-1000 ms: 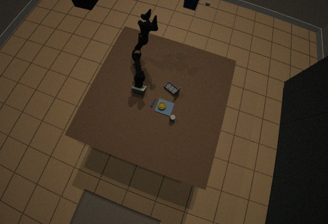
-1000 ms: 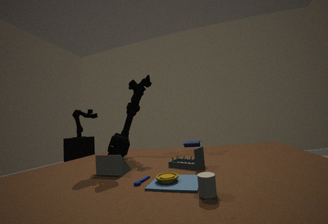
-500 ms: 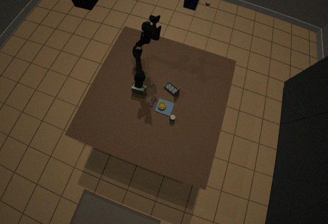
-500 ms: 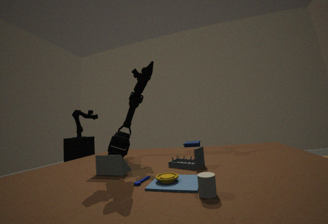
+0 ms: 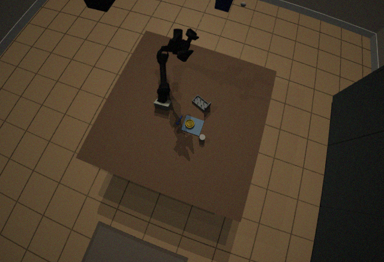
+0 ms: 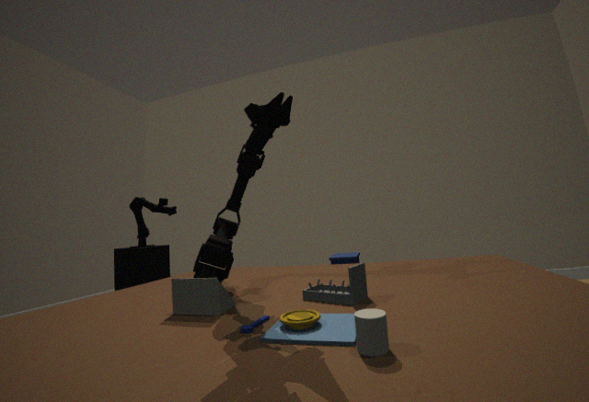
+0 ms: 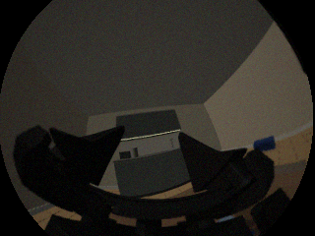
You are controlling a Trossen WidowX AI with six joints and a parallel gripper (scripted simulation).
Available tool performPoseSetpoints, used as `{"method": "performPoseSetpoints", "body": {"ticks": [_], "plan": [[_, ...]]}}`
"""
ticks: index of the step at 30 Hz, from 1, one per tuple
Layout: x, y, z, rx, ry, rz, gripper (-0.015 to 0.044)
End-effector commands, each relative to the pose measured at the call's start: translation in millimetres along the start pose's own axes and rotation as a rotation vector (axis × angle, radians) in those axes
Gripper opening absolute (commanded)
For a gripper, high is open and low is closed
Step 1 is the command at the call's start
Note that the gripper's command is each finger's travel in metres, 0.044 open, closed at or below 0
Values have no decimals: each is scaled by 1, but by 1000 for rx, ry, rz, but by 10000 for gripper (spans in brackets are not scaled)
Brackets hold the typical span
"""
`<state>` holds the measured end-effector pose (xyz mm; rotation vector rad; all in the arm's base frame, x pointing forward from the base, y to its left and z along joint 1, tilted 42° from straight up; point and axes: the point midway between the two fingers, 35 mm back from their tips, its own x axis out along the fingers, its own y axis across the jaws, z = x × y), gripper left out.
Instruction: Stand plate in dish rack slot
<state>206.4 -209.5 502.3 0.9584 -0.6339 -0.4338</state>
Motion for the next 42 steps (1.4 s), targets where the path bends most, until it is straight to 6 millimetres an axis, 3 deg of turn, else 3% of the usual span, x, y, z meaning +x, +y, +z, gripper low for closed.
{"method": "performPoseSetpoints", "body": {"ticks": [1,9,22,32,42], "plan": [[18,-24,-16,-21,77,-60,400],[36,-62,-36,-74,179,-158,400],[57,-150,-81,-313,464,-393,400],[54,-211,-117,-473,742,-504,400],[37,-264,-152,-593,1059,-547,400]]}}
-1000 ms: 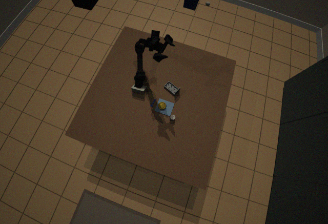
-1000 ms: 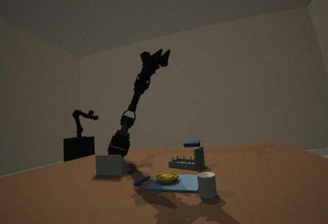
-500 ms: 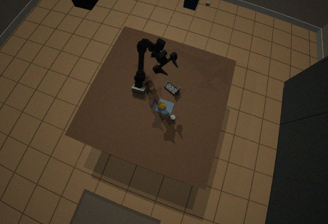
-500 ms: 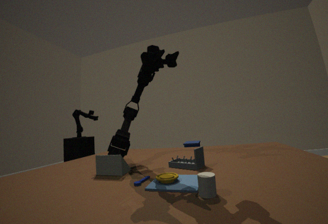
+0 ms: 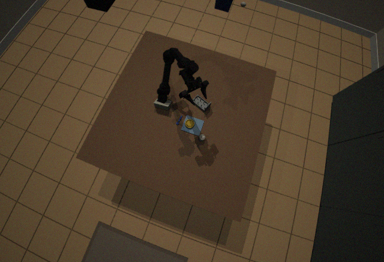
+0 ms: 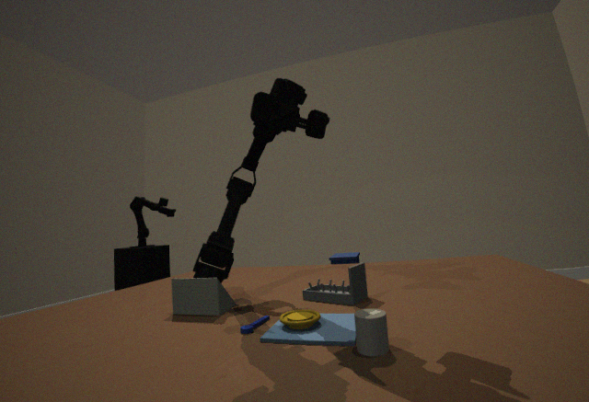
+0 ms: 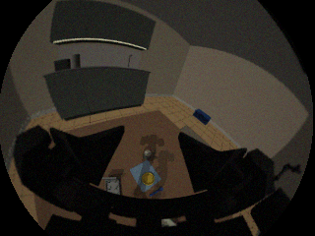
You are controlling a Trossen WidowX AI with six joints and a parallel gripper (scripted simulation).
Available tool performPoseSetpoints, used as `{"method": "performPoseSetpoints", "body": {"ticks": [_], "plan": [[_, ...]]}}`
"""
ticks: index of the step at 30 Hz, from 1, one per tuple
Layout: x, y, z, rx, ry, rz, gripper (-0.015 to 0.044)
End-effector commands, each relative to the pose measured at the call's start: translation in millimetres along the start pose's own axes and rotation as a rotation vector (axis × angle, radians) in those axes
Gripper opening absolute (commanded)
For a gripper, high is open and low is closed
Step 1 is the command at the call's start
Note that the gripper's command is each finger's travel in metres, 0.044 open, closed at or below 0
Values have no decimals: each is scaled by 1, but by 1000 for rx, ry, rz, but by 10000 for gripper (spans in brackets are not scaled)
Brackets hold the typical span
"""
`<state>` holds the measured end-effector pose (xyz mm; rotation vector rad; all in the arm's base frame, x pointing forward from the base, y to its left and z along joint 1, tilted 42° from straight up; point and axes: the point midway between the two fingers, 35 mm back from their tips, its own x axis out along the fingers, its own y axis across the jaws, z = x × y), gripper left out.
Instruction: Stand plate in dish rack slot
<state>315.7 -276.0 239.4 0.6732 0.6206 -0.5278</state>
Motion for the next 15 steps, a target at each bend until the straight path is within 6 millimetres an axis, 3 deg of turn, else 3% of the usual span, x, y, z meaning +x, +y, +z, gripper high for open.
{"method": "performPoseSetpoints", "body": {"ticks": [1,15], "plan": [[16,-5,-15,-80,109,3,400],[59,-24,-83,-321,510,98,400]]}}
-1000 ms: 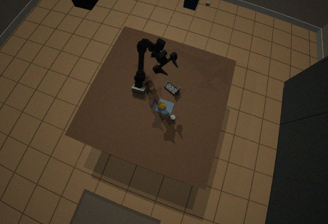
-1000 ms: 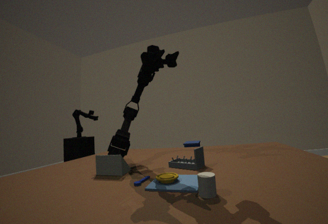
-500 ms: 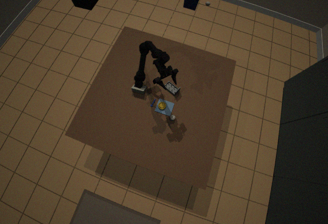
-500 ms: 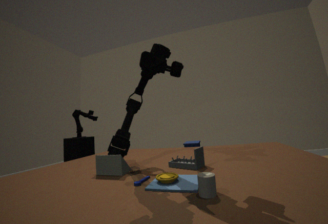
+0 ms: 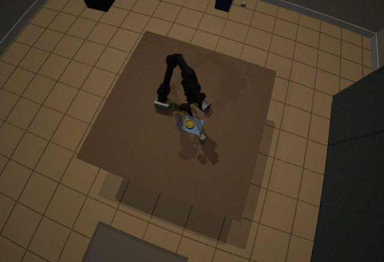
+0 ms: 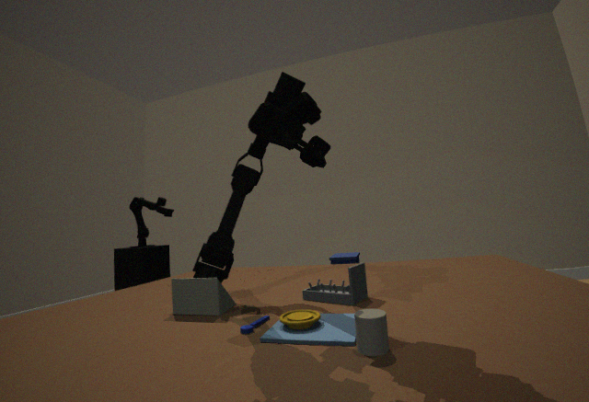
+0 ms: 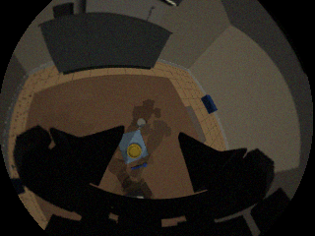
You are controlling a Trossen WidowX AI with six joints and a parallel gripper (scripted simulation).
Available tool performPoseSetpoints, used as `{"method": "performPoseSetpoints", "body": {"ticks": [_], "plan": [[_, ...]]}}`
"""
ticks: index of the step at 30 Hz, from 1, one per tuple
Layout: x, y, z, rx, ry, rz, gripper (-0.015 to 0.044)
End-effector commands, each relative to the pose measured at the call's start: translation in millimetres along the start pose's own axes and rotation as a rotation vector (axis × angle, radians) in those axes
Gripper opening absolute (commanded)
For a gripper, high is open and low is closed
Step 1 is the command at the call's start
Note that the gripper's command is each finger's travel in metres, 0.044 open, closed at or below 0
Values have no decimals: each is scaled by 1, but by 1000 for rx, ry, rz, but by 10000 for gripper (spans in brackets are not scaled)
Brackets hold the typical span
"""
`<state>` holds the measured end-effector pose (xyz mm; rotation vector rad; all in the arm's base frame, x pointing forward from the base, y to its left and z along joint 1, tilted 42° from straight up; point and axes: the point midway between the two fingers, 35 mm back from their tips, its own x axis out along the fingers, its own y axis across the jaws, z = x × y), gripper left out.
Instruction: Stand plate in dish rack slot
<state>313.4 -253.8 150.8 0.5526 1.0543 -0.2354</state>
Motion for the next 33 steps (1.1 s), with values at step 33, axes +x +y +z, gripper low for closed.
{"method": "performPoseSetpoints", "body": {"ticks": [33], "plan": [[105,30,-118,-394,607,499,400]]}}
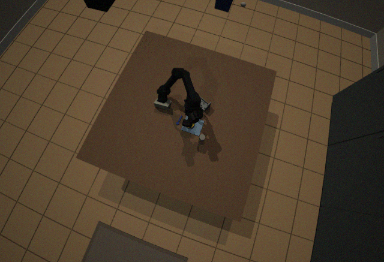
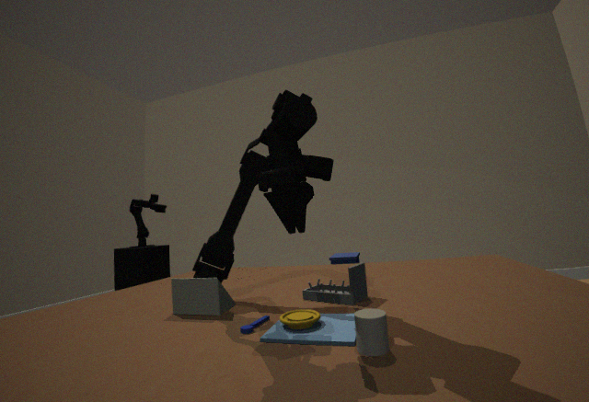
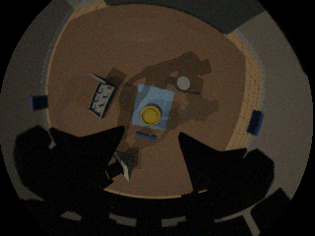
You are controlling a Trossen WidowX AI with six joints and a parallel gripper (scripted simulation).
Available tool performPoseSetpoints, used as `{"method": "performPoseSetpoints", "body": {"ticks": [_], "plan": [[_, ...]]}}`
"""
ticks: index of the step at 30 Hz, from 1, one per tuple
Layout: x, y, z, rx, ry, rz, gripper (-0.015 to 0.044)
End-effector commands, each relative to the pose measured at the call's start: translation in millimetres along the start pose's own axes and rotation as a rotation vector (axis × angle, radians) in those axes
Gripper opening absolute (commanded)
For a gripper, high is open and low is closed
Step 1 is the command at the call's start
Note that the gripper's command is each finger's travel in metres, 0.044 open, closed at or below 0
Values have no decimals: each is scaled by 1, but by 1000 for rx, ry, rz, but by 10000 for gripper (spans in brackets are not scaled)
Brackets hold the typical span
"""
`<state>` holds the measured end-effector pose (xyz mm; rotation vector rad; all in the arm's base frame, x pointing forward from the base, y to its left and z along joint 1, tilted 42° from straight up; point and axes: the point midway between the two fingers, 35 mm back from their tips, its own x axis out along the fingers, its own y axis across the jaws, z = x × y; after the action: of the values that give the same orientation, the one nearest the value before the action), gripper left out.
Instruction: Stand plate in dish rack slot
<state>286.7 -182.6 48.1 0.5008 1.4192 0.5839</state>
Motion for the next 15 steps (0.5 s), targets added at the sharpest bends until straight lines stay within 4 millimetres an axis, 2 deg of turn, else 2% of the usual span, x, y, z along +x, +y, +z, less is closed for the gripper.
{"method": "performPoseSetpoints", "body": {"ticks": [1,3,5,8,15], "plan": [[49,5,-1,21,52,23,400],[78,8,-5,34,76,24,400],[95,11,-9,43,91,24,400],[97,4,-16,45,94,23,400],[103,4,-16,44,93,23,400]]}}
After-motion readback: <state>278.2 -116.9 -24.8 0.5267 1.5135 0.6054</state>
